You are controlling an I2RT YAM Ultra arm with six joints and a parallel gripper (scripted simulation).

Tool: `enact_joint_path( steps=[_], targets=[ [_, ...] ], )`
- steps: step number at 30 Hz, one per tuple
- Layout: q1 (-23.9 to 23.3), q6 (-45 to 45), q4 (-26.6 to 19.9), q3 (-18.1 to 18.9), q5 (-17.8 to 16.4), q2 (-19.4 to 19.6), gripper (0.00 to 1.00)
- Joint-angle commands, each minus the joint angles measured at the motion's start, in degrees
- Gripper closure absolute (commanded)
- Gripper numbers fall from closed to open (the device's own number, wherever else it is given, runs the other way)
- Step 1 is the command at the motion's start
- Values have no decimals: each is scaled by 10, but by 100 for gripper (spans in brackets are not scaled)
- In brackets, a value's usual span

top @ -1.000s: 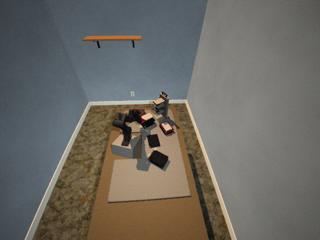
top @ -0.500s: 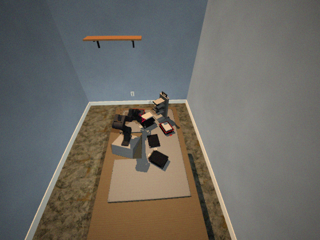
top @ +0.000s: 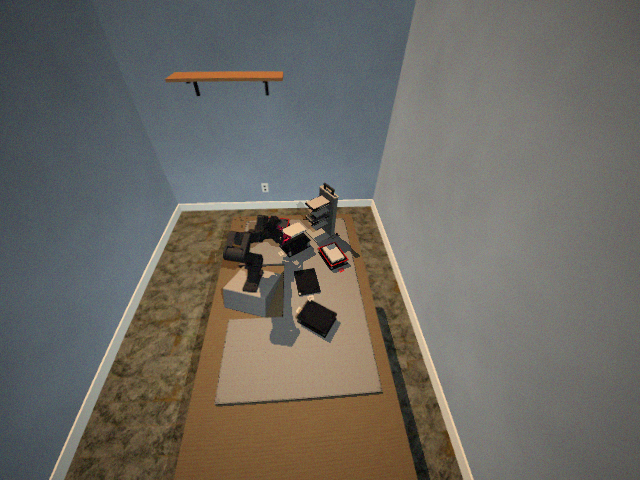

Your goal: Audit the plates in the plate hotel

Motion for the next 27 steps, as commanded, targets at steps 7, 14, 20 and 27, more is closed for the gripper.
enact_joint_path(
  steps=[7, 14, 20, 27],
  targets=[
    [5, 4, -43, 32, 10, -25, 14],
    [7, 4, -70, 47, 11, -37, 14],
    [7, 5, -84, 55, 11, -42, 14],
    [8, 5, -108, 70, 12, -51, 14]
  ],
)
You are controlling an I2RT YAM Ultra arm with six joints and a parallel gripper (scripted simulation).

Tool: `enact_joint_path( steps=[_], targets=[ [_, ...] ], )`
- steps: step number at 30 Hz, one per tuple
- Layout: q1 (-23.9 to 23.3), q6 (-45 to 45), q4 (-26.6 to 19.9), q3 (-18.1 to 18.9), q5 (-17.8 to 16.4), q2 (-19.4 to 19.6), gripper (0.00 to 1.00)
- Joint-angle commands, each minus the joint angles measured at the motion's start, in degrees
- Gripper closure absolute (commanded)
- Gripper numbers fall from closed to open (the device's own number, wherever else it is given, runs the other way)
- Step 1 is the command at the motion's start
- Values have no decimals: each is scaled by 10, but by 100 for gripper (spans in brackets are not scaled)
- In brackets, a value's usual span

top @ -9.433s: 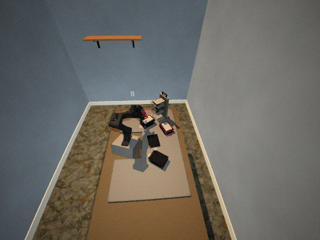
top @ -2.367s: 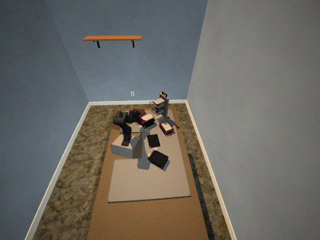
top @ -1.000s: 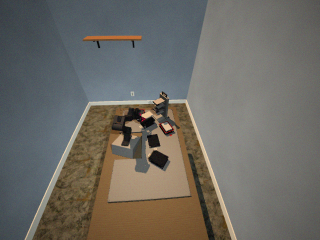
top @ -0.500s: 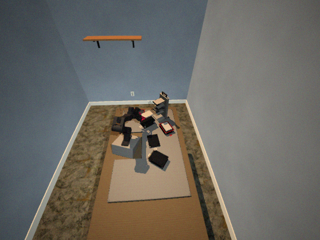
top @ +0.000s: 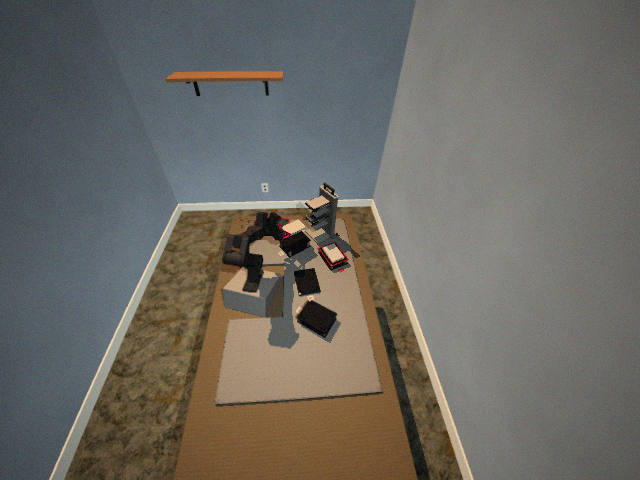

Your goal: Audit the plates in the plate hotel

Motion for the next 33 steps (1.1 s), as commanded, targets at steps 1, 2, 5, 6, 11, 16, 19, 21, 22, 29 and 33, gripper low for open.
enact_joint_path(
  steps=[1, 2, 5, 6, 11, 16, 19, 21, 22, 29, 33],
  targets=[
    [5, 4, -20, 24, 9, -15, 14],
    [5, 4, -23, 26, 10, -16, 14],
    [6, 4, -33, 32, 10, -19, 14],
    [6, 4, -33, 32, 10, -19, 14],
    [7, 4, -45, 41, 11, -23, 14],
    [7, 5, -61, 52, 11, -27, 14],
    [8, 5, -70, 59, 12, -30, 14],
    [8, 5, -76, 63, 12, -31, 14],
    [8, 5, -79, 65, 12, -32, 14],
    [9, 5, -93, 76, 13, -35, 14],
    [10, 6, -104, 85, 14, -37, 14]
  ],
)
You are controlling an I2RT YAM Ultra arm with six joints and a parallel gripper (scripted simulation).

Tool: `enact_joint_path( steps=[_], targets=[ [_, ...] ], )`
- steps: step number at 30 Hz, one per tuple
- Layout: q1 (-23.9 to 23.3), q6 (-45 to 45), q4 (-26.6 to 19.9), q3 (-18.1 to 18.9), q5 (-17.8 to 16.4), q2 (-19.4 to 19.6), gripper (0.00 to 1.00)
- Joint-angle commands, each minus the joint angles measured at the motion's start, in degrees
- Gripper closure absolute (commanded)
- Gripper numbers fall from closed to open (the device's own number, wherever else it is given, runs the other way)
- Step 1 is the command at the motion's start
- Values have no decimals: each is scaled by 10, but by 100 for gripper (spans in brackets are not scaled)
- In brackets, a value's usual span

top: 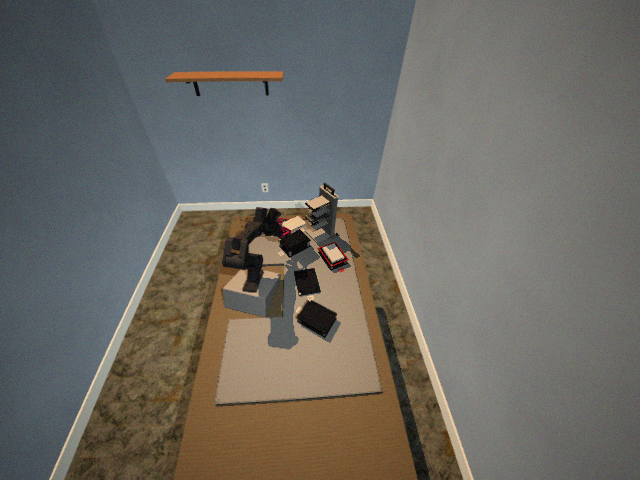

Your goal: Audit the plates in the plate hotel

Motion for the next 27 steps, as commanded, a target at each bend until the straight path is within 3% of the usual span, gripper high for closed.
enact_joint_path(
  steps=[1, 27],
  targets=[
    [5, 4, -17, 25, 10, -14, 14],
    [10, 6, -75, 75, 14, -20, 14]
  ],
)
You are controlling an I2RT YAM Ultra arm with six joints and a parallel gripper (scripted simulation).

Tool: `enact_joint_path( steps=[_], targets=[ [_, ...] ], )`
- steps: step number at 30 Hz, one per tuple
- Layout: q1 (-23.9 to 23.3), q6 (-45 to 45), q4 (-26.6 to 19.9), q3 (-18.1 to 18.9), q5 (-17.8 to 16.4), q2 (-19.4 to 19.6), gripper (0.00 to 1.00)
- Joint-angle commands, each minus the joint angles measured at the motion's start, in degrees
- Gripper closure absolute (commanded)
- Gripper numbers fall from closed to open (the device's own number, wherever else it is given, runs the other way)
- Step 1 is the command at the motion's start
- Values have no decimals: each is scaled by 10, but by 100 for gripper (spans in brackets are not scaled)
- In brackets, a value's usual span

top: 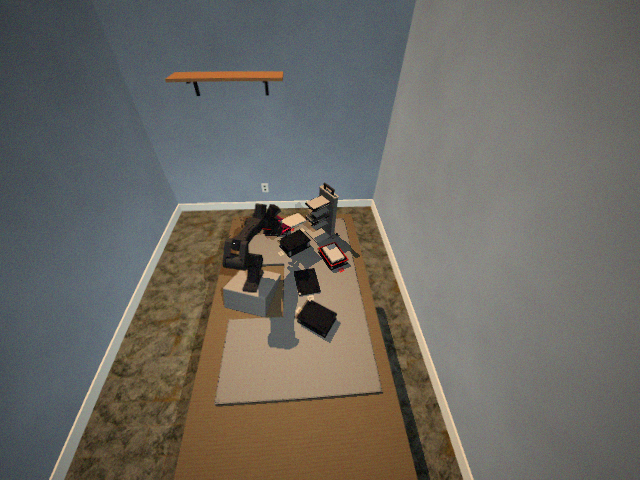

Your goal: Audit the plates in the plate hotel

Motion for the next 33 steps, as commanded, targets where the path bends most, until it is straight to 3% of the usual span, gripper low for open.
enact_joint_path(
  steps=[1, 18, 33],
  targets=[
    [5, 4, -15, 23, 10, -13, 14],
    [10, 5, -50, 58, 14, -10, 14],
    [7, 3, -44, 46, 13, -2, 14]
  ],
)
